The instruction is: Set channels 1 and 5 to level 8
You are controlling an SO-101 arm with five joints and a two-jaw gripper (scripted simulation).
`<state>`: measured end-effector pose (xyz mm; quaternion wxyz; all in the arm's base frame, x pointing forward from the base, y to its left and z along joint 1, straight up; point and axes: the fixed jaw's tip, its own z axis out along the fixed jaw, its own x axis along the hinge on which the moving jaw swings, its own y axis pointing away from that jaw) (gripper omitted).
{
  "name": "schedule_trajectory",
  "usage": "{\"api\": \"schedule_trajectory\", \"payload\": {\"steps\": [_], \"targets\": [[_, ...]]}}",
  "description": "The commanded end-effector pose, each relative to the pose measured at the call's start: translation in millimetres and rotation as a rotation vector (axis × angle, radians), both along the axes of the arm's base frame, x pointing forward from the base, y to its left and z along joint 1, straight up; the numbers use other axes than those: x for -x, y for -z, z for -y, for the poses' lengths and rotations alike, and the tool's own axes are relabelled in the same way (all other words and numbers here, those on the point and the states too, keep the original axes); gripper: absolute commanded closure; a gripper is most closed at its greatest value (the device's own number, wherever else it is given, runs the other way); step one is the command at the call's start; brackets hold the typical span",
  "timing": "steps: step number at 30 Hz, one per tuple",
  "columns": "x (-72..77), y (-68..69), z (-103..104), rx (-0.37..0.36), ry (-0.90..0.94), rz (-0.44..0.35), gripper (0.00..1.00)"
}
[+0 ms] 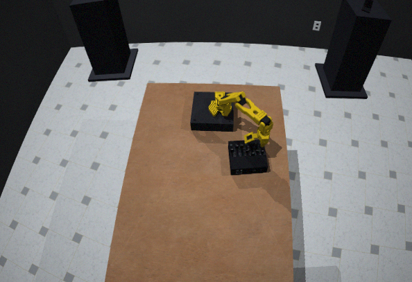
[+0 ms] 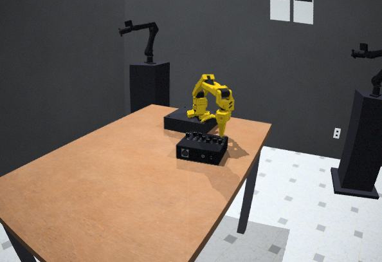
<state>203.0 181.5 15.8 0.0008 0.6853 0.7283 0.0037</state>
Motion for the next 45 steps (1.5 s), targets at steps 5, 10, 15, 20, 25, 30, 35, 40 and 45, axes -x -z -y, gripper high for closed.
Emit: {"api": "schedule_trajectory", "payload": {"steps": [5, 10, 15, 20, 25, 30, 35, 40, 45], "targets": [[2.4, -1.1, -1, 0.003, -0.002, -0.005, 1.00], [2.2, -3.0, 1, 0.003, -0.002, -0.005, 1.00], [2.8, -11.2, 16, 0.003, -0.002, -0.005, 1.00], [9.4, -21.2, 42, 0.003, -0.002, -0.005, 1.00], [16.8, -24.8, 60, 0.003, -0.002, -0.005, 1.00], [29.5, -25.9, 81, 0.003, -0.002, -0.005, 1.00], [35.0, -25.2, 88, 0.003, -0.002, -0.005, 1.00], [35.1, -25.2, 89, 0.003, -0.002, -0.005, 1.00], [35.1, -25.2, 89, 0.003, -0.002, -0.005, 1.00]]}}
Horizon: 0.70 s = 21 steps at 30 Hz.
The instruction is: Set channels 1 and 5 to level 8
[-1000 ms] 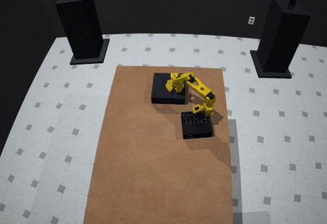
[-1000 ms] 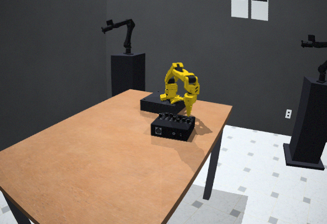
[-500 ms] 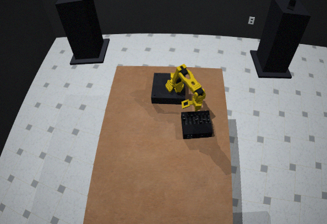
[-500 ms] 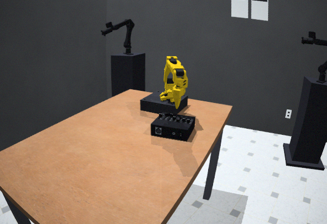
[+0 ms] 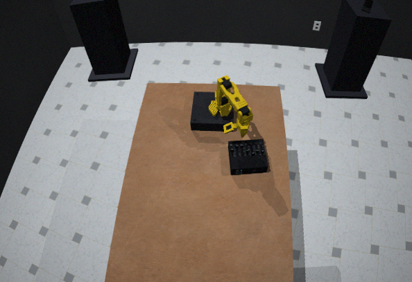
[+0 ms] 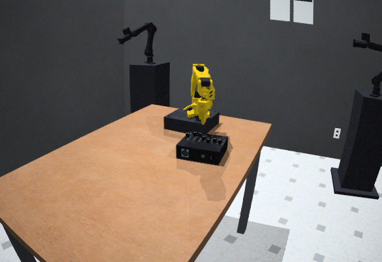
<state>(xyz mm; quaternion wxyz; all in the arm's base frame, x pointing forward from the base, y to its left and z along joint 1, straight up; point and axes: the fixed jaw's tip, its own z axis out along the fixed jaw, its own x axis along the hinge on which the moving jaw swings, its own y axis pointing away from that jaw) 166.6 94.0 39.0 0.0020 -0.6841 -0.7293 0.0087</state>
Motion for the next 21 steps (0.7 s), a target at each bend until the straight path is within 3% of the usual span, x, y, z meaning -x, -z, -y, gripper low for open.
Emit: {"api": "schedule_trajectory", "payload": {"steps": [1, 21], "targets": [[-1.3, -1.9, 1.2, -0.011, 0.001, 0.016, 1.00], [-4.6, -4.3, 3.0, -0.011, 0.001, 0.017, 1.00]]}}
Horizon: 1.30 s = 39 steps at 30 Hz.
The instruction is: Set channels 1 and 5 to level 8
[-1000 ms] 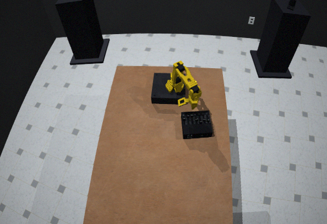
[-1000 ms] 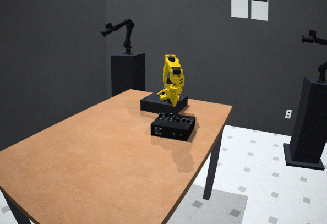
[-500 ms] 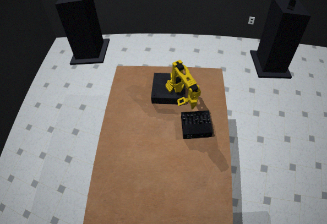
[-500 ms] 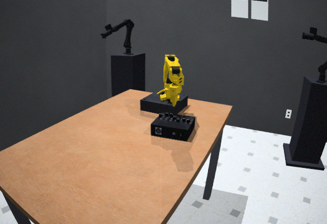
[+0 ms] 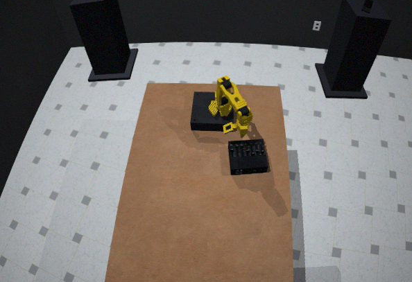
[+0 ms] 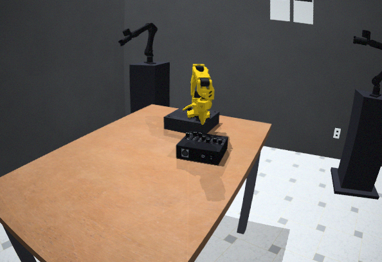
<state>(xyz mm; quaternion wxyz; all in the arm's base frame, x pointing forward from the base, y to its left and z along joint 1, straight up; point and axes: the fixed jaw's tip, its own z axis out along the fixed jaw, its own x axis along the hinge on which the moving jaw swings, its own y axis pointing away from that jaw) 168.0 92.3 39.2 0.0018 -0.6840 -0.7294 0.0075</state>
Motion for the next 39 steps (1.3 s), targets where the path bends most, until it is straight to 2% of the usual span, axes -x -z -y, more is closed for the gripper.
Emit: {"api": "schedule_trajectory", "payload": {"steps": [1, 13, 31, 39], "targets": [[-3.6, -4.3, 1, -0.009, 0.002, 0.014, 1.00], [-4.2, -3.3, 2, -0.009, 0.002, 0.014, 1.00], [-4.3, 16.4, 2, -0.009, 0.002, 0.014, 1.00], [-4.2, 19.3, 2, -0.009, 0.002, 0.014, 1.00]]}}
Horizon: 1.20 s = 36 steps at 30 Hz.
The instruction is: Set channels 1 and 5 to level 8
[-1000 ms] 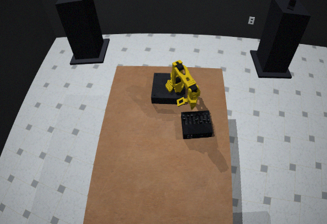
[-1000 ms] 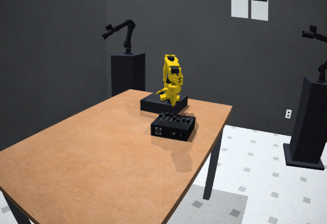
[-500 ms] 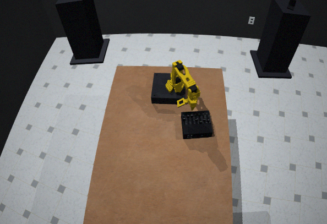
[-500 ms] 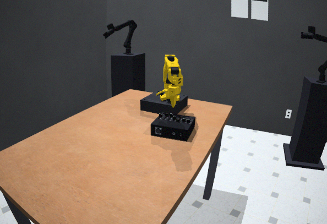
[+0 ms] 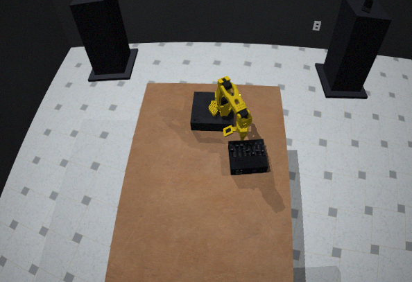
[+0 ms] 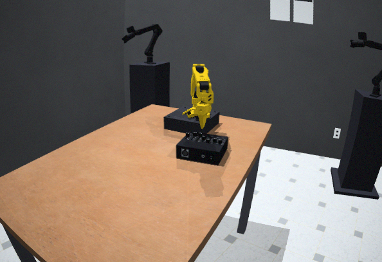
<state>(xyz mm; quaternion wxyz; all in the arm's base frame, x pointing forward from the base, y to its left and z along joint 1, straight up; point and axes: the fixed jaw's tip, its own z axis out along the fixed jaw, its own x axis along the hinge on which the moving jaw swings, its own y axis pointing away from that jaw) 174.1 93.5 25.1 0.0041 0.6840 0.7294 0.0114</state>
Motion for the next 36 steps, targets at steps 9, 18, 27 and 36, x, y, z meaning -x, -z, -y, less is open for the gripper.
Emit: {"api": "schedule_trajectory", "payload": {"steps": [9, 18, 27, 36], "targets": [[3.2, 8.2, 4, 0.010, 0.002, -0.020, 1.00], [5.1, 12.1, 5, 0.010, 0.002, -0.020, 1.00], [5.0, 14.1, 5, 0.010, 0.002, -0.020, 1.00], [4.8, 20.2, 5, 0.010, 0.002, -0.020, 1.00]]}}
